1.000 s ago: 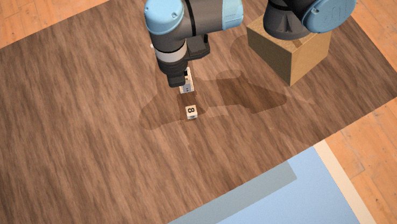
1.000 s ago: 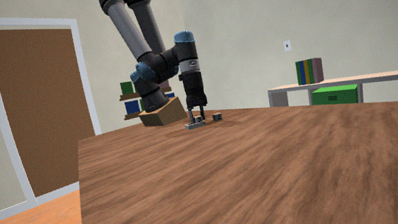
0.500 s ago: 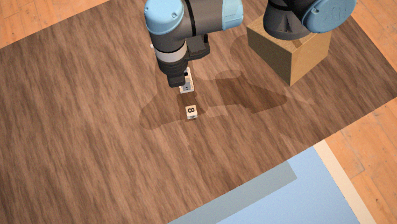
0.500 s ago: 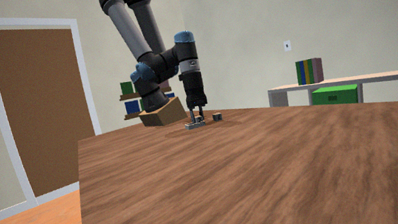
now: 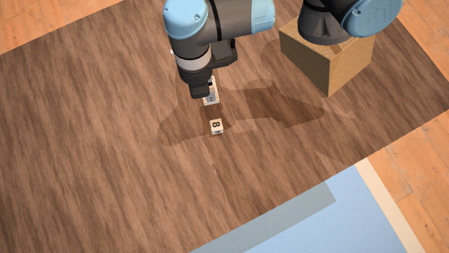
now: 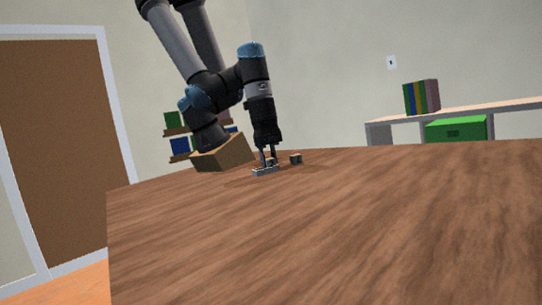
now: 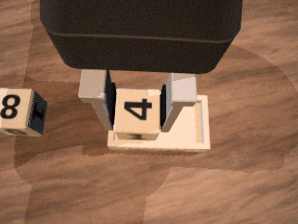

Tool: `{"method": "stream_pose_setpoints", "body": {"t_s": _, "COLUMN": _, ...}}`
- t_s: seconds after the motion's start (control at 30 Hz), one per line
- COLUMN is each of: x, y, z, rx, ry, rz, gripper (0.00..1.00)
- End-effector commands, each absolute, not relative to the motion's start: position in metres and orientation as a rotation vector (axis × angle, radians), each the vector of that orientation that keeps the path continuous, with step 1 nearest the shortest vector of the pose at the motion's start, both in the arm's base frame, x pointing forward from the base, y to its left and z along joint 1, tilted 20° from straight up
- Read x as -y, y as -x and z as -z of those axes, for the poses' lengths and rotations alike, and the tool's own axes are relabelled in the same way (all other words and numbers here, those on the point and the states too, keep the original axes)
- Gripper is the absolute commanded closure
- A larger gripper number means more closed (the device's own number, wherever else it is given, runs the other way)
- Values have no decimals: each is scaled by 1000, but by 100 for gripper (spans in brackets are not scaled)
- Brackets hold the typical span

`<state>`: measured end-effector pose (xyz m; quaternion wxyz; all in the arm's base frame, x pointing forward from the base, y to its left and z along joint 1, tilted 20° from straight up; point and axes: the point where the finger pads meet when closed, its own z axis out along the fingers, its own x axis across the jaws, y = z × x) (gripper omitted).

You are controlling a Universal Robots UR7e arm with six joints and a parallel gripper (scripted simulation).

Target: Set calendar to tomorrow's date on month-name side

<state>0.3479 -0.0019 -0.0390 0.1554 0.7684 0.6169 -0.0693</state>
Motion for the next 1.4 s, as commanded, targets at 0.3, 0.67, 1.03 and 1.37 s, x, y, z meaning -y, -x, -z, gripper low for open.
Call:
{"method": "stream_pose_setpoints", "body": {"t_s": 0.3, "x": 2, "y": -346, "z": 40, "rx": -1768, "ry": -2202, "rz": 200, "gripper": 43}}
{"method": "stream_pose_setpoints", "body": {"t_s": 0.67, "x": 1, "y": -347, "z": 38, "rx": -1767, "ry": -2201, "rz": 198, "gripper": 43}}
{"method": "stream_pose_setpoints", "body": {"t_s": 1.03, "x": -4, "y": -348, "z": 20, "rx": -1766, "ry": -2198, "rz": 193, "gripper": 43}}
{"method": "stream_pose_setpoints", "body": {"t_s": 1.37, "x": -15, "y": -345, "z": -9, "rx": -1766, "ry": -2198, "rz": 193, "gripper": 43}}
